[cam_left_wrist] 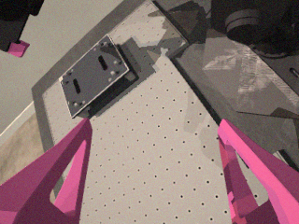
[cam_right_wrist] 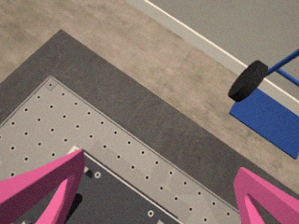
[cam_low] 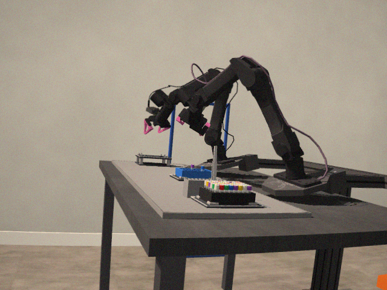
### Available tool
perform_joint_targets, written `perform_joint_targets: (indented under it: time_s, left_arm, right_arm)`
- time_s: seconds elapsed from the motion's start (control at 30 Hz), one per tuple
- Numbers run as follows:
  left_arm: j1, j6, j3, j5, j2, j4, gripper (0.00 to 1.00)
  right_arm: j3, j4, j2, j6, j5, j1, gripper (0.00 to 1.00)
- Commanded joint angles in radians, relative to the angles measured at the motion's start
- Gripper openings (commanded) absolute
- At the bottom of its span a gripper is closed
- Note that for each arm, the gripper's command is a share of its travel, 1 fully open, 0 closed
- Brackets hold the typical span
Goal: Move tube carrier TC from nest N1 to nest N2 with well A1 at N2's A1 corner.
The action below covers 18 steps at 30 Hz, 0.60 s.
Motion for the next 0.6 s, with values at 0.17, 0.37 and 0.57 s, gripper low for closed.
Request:
perform_joint_targets:
  time_s: [0.17, 0.37, 0.57]
  left_arm:
    - [-0.034, -0.310, -0.090, -0.086, -0.058, 0.318, 1.00]
    - [-0.072, -0.543, -0.156, -0.248, -0.033, 0.549, 1.00]
    - [-0.116, -0.717, -0.156, -0.416, -0.006, 0.695, 1.00]
  right_arm:
    - [0.056, -0.066, 0.053, -0.117, -0.170, 0.014, 1.00]
    - [0.096, -0.111, 0.118, -0.193, -0.271, 0.018, 1.00]
    - [0.129, -0.141, 0.171, -0.240, -0.326, 0.024, 1.00]
